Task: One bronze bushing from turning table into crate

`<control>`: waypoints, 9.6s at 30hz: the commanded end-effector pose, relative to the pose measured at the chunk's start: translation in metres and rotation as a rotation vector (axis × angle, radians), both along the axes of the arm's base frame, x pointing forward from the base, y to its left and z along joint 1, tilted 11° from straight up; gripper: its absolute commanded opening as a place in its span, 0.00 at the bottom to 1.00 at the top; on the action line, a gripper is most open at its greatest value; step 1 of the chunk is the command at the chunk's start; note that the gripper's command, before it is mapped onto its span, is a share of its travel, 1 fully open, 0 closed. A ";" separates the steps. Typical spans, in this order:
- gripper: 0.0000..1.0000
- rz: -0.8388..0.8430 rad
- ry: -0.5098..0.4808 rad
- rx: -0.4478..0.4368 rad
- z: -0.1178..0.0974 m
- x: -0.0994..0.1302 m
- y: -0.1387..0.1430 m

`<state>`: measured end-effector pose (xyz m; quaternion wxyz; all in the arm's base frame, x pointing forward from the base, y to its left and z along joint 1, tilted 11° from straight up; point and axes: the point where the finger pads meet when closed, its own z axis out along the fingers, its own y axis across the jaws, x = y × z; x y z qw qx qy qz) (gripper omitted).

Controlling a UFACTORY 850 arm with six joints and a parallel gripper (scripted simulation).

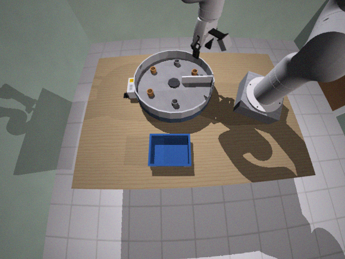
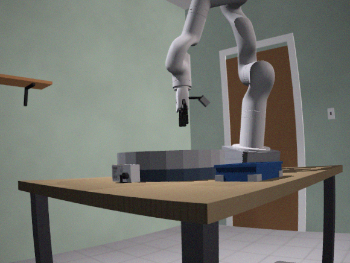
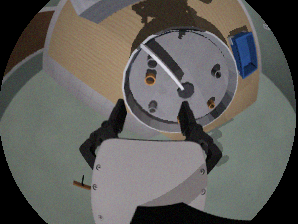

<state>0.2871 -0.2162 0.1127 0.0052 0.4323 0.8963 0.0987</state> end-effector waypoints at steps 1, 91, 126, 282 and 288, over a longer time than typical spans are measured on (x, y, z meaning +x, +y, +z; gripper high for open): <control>1.00 -0.001 -0.006 -0.001 0.000 -0.001 -0.003; 0.13 -0.001 -0.006 -0.001 0.000 -0.001 -0.003; 0.13 -0.001 -0.006 -0.001 0.000 -0.001 -0.003; 0.13 -0.001 -0.006 -0.001 0.000 -0.001 -0.003; 0.13 -0.001 -0.006 -0.001 0.000 -0.001 -0.003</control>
